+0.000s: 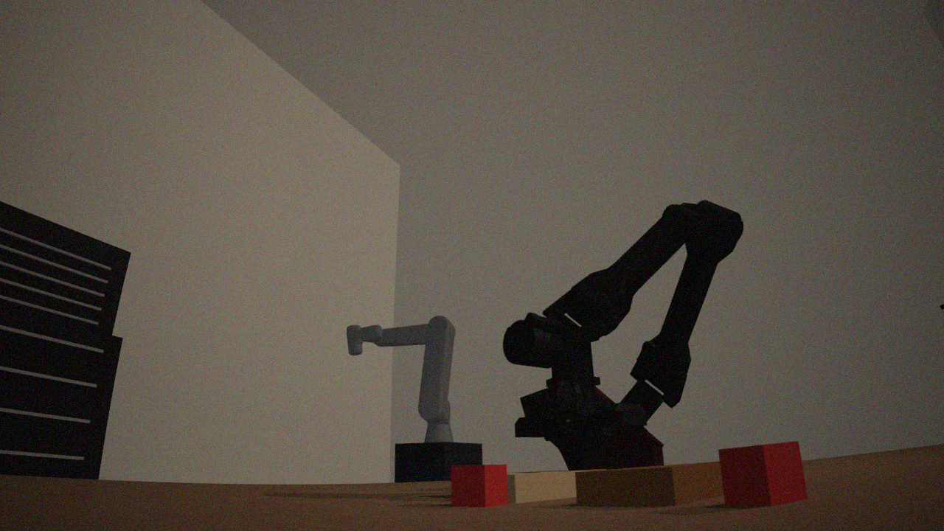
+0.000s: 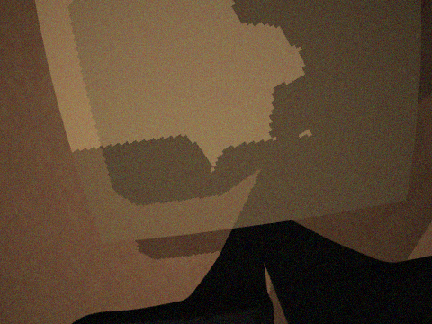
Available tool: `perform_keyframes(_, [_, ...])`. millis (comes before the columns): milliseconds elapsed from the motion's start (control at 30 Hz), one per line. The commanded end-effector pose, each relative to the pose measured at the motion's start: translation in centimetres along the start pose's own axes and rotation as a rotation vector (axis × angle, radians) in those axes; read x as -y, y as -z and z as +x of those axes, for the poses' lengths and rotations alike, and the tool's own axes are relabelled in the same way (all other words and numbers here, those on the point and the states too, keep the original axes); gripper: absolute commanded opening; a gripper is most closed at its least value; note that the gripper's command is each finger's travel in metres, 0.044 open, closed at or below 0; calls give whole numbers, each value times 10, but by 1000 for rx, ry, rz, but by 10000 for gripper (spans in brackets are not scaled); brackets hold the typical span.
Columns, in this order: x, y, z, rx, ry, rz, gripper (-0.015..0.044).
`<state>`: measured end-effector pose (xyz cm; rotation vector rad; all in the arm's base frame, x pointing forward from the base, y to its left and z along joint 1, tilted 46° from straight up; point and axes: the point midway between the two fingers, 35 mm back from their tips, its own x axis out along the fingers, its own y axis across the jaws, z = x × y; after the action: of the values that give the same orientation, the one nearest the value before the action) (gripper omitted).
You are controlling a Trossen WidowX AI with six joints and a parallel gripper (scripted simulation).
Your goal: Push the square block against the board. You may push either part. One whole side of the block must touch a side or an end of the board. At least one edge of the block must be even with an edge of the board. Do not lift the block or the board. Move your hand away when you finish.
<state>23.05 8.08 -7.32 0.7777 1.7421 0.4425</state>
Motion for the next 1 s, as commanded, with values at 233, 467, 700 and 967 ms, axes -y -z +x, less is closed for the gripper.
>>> perform_keyframes(233, [-1,16,-1,2,-1,4,0])
perform_keyframes(467, [0,28,0,2,-1,4,0])
perform_keyframes(700, [0,39,0,1,-1,5,0])
perform_keyframes(967, [0,42,-9,3,1,0,0])
